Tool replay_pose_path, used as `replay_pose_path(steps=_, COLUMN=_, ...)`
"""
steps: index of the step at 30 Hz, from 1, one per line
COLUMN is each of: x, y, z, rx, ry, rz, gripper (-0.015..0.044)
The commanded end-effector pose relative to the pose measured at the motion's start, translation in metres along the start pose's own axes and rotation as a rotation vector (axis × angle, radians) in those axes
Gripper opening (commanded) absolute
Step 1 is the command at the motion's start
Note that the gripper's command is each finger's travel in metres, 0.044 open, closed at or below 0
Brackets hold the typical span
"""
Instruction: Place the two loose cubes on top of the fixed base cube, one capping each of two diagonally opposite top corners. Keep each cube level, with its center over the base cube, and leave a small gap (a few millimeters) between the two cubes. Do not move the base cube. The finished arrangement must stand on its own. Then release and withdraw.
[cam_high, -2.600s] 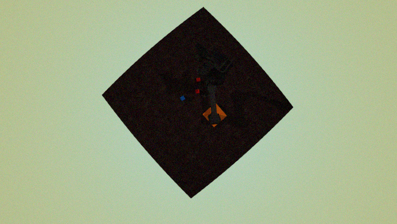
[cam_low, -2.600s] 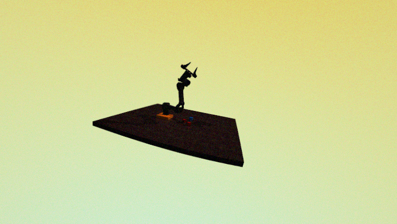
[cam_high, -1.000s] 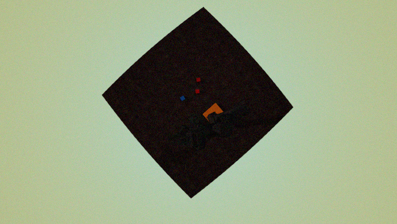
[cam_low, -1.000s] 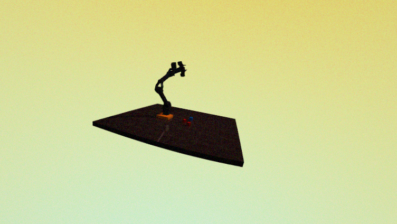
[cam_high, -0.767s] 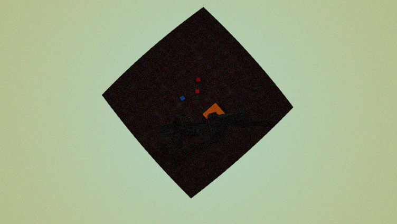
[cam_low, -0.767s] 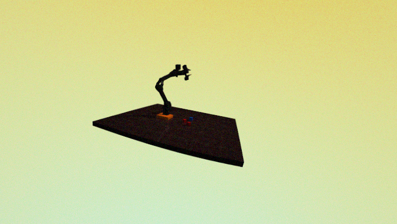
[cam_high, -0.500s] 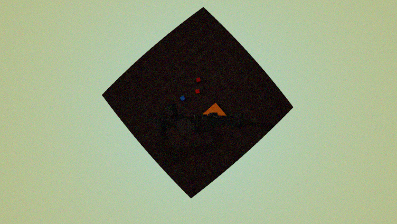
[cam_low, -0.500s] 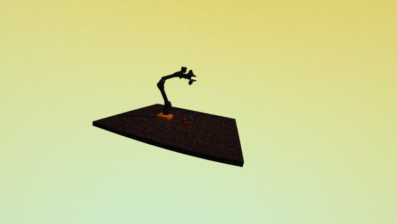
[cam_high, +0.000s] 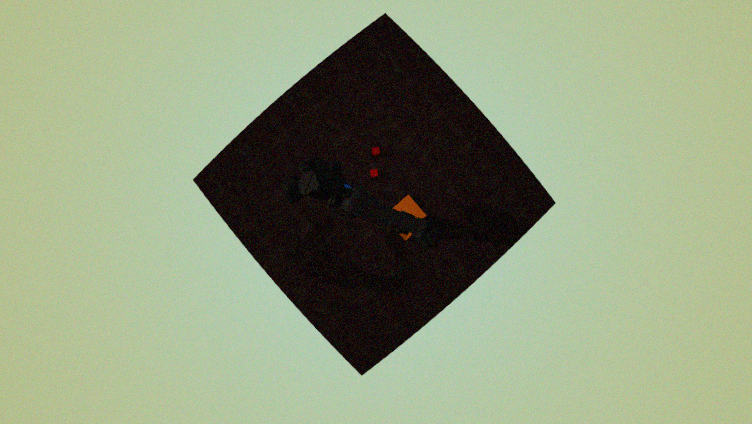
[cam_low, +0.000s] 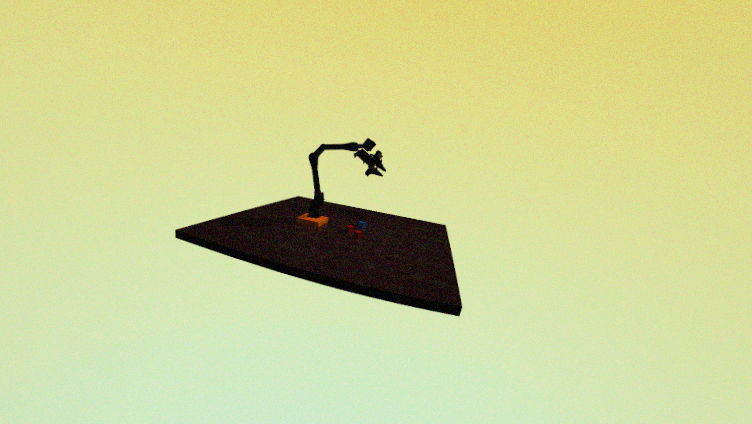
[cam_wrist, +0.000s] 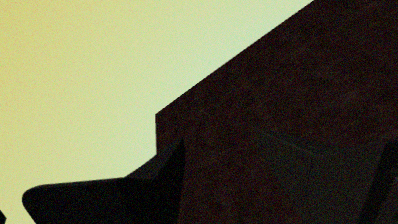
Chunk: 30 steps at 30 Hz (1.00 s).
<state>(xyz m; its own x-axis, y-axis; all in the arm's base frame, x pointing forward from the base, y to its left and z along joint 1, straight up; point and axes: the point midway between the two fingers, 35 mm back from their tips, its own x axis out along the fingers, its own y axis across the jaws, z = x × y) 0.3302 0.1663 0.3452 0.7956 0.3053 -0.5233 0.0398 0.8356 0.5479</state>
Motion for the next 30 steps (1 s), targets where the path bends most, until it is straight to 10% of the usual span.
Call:
replay_pose_path(steps=1, x=0.020, y=-0.035, z=0.006, rx=-0.028, ry=0.044, rz=-0.118, gripper=0.0265)
replay_pose_path(steps=30, x=0.025, y=-0.339, z=-0.013, rx=0.126, ry=0.704, rz=-0.715, gripper=0.0265)
